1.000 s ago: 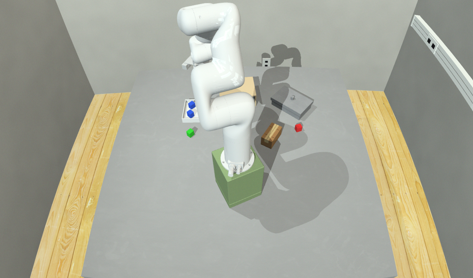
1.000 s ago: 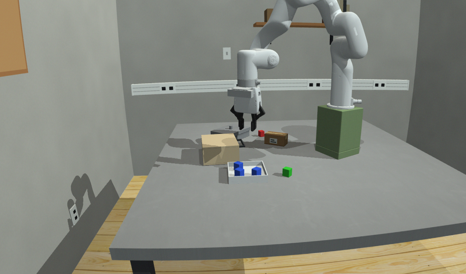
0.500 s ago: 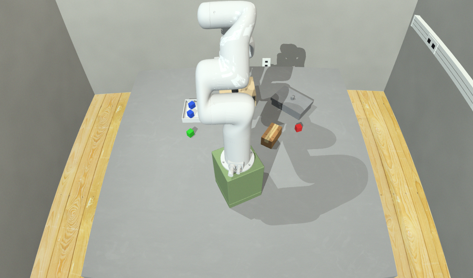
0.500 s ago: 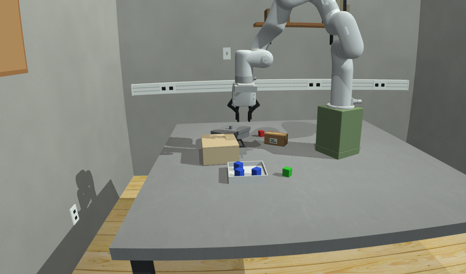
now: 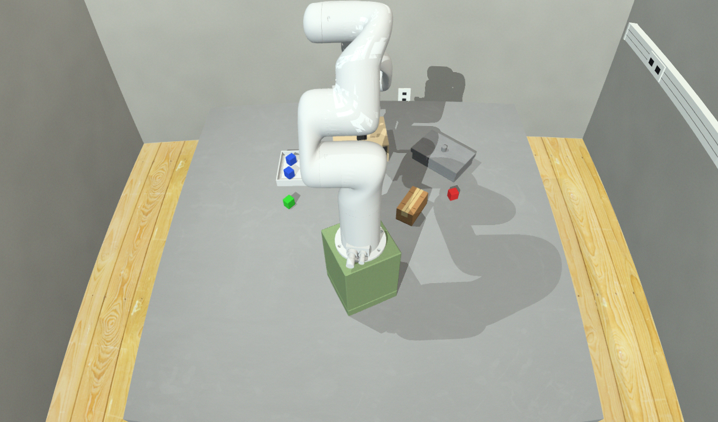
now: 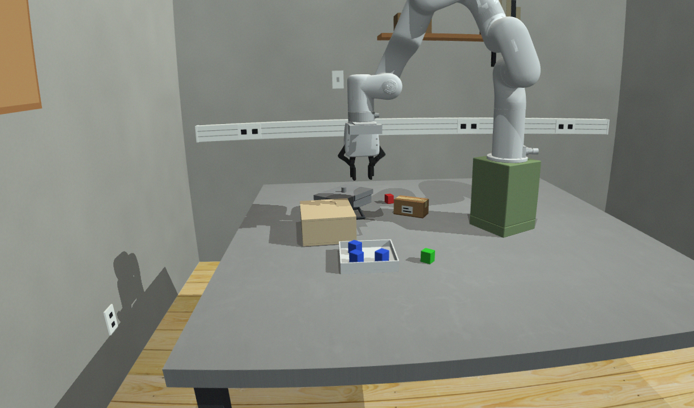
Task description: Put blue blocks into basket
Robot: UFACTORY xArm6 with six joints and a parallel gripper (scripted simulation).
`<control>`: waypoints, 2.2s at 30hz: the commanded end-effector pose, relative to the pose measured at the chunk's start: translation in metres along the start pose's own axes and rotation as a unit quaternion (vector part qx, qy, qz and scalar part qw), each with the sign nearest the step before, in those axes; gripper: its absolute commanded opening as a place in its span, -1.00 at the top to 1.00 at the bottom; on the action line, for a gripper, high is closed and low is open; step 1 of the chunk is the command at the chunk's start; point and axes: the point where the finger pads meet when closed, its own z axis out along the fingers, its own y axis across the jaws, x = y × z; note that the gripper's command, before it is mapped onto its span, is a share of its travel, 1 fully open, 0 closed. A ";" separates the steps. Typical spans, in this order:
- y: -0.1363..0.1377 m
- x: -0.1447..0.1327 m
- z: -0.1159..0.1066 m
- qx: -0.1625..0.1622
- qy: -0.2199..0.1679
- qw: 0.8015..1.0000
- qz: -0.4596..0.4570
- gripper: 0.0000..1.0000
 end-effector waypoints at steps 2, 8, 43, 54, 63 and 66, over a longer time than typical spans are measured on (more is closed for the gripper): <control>0.002 0.000 -0.001 -0.002 0.001 1.000 0.000 0.51; 0.002 0.000 -0.001 -0.002 0.001 1.000 0.000 0.51; 0.002 -0.001 0.000 -0.002 0.001 1.000 -0.001 0.51; 0.002 -0.001 0.012 -0.002 0.002 1.000 -0.001 0.51; 0.002 -0.001 0.029 -0.002 0.002 1.000 -0.001 0.51; 0.003 -0.001 0.037 -0.002 0.002 1.000 -0.001 0.51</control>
